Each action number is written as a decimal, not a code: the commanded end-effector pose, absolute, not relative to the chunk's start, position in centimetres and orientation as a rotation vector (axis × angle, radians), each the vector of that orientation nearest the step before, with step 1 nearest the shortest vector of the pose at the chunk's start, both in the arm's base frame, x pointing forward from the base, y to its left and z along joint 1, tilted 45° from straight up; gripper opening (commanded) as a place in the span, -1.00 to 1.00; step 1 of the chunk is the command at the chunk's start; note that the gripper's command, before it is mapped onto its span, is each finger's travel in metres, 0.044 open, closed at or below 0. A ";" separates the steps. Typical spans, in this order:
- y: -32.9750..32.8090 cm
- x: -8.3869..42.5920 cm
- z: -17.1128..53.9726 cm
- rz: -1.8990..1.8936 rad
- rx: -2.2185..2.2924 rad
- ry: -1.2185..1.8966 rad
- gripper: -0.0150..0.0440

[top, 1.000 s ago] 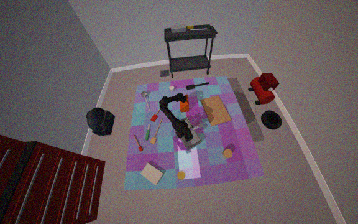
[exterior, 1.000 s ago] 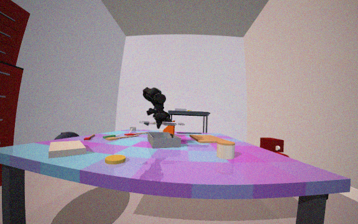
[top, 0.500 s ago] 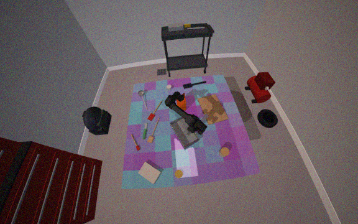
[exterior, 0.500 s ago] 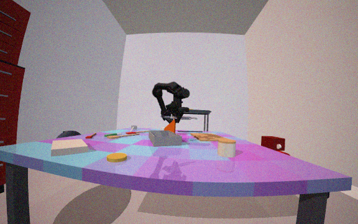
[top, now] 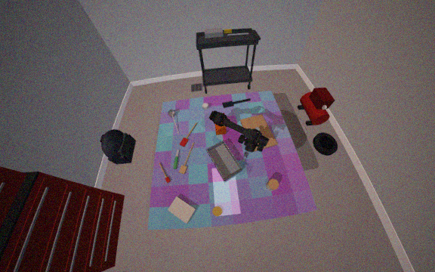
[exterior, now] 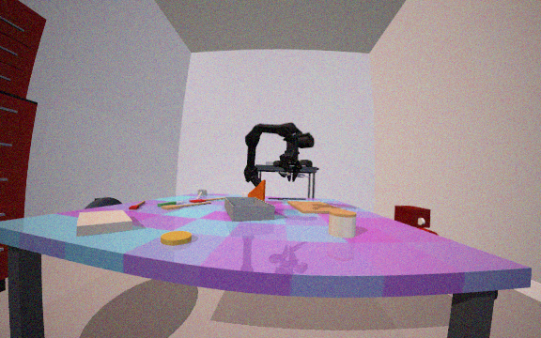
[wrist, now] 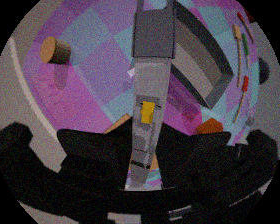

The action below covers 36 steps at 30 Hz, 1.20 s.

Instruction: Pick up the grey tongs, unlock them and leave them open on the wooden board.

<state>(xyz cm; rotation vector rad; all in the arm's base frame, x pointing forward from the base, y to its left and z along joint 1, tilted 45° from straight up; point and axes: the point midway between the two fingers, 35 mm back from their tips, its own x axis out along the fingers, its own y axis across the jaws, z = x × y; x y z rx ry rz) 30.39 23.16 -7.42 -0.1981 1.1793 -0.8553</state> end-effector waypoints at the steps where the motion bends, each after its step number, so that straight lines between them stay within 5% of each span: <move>1: 24.5 29.2 -8.3 -0.827 -0.237 1.197 -1.00; 9: 25.9 27.4 -9.2 -0.782 -0.283 1.229 -1.00; 36: 31.8 8.7 -17.1 -0.398 -0.744 1.455 -1.00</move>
